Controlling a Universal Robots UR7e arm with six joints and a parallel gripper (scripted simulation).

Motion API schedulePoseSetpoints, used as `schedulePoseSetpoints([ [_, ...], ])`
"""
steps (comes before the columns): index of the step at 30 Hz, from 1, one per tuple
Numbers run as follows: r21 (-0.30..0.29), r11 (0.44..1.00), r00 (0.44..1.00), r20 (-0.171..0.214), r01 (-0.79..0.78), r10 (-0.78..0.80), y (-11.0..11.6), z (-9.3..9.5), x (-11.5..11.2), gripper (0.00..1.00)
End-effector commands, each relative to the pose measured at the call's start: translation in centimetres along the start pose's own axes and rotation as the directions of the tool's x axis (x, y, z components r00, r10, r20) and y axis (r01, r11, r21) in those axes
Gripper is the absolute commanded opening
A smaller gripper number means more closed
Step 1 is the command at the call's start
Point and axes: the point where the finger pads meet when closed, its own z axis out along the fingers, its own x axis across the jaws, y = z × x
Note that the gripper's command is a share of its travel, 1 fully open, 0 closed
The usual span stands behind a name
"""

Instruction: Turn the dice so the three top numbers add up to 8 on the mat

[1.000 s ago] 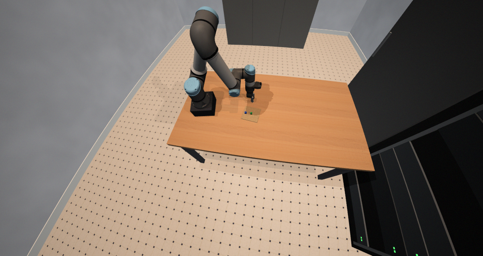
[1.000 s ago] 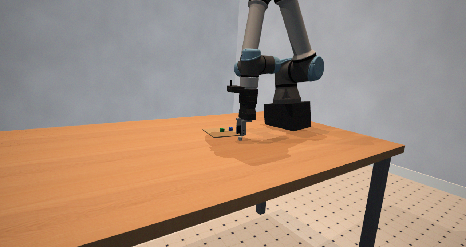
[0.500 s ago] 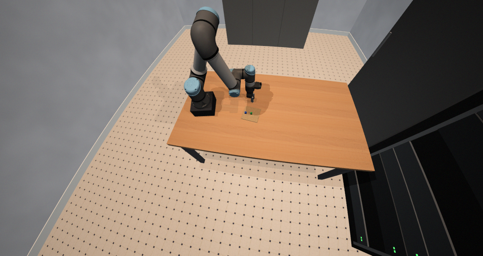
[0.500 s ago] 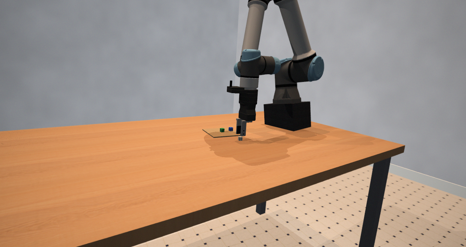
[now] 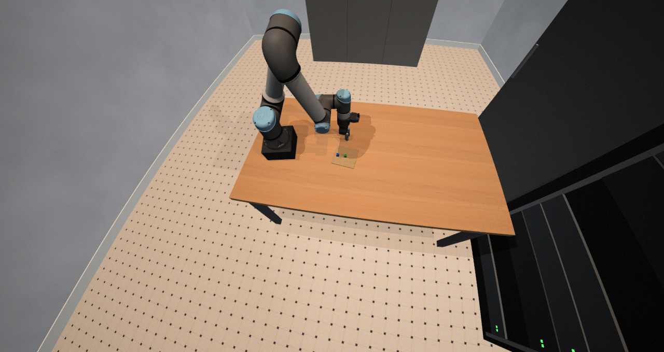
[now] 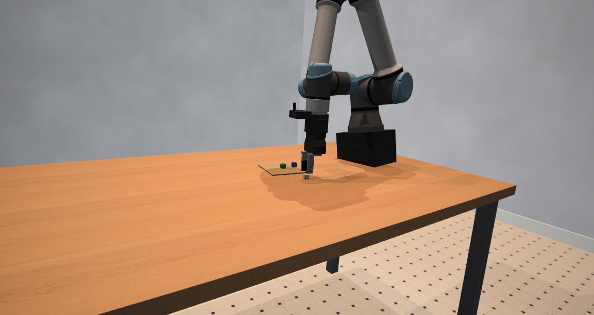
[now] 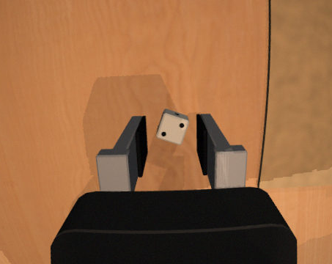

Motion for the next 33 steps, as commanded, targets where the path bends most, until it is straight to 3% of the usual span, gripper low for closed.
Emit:
schedulePoseSetpoints([
  [1, 0.001, 1.000, 1.000, 0.000, 0.000, 0.000, 0.0, 0.0, 0.0, 0.64],
  [22, 0.001, 1.000, 1.000, 0.000, 0.000, 0.000, 0.0, 0.2, 0.0, 0.64],
  [33, 0.001, 1.000, 1.000, 0.000, 0.000, 0.000, 0.0, 1.6, 0.0, 0.64],
])
